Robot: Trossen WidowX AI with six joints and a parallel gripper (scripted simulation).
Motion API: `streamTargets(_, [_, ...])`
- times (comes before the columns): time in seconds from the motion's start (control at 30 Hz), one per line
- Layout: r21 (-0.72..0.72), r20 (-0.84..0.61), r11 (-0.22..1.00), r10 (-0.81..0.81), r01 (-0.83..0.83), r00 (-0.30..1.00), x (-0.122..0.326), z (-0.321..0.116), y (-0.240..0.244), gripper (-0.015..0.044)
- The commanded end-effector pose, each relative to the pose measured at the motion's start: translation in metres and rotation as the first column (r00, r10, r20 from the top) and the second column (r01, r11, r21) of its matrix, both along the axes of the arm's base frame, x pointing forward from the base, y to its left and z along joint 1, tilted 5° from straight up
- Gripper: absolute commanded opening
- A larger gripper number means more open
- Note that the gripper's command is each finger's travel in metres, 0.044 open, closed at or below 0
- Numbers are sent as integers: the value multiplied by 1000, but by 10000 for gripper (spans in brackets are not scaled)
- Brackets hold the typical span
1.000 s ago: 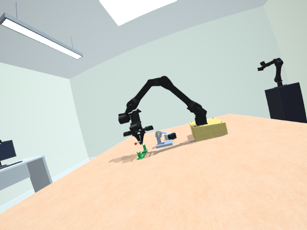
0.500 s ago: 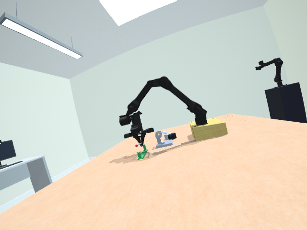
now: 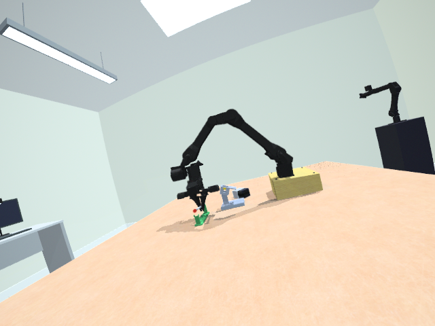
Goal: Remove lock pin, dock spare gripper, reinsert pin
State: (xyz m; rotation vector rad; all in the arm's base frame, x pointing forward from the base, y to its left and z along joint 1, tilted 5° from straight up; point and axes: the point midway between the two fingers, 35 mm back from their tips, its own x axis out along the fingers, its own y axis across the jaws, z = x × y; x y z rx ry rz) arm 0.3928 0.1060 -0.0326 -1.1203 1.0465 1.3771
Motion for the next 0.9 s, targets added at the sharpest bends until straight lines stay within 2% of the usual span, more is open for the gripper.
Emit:
streamTargets(0.0, [0,-1,1000,-1,1,1000,-1,-8,0,0])
streamTargets(0.87, [0,1,1000,1,-1,1000,-2,-10,0,0])
